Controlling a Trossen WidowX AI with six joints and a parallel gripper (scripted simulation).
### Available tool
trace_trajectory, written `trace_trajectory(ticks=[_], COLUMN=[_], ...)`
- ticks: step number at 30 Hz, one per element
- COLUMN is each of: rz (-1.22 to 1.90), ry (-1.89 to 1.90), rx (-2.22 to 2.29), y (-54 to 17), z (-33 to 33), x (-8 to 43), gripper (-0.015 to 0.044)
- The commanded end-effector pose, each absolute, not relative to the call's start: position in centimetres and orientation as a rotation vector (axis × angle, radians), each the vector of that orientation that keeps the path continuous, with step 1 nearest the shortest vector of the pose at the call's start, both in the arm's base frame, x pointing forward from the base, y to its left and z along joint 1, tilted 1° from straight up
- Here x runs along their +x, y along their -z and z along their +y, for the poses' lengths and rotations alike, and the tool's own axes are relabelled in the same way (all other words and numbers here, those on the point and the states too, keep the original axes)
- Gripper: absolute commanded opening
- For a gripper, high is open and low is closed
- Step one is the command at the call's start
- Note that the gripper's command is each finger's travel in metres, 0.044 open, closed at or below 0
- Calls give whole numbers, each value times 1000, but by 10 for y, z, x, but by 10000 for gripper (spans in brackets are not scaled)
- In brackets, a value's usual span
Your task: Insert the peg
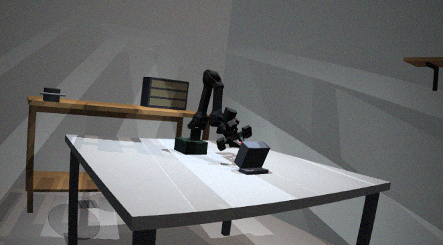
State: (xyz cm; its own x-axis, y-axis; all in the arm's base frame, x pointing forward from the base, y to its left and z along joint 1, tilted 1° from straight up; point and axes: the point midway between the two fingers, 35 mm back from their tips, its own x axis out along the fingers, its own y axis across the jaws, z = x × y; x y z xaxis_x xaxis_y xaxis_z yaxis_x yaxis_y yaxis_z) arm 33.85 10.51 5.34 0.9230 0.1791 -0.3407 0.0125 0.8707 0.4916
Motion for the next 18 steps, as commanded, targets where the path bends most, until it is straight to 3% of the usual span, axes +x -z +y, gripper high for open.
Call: trace_trajectory(ticks=[1,18], rz=[388,387], ry=[-92,-92], rx=[510,510], y=[-53,-51], z=[106,108], x=[341,347], gripper=[0,0])
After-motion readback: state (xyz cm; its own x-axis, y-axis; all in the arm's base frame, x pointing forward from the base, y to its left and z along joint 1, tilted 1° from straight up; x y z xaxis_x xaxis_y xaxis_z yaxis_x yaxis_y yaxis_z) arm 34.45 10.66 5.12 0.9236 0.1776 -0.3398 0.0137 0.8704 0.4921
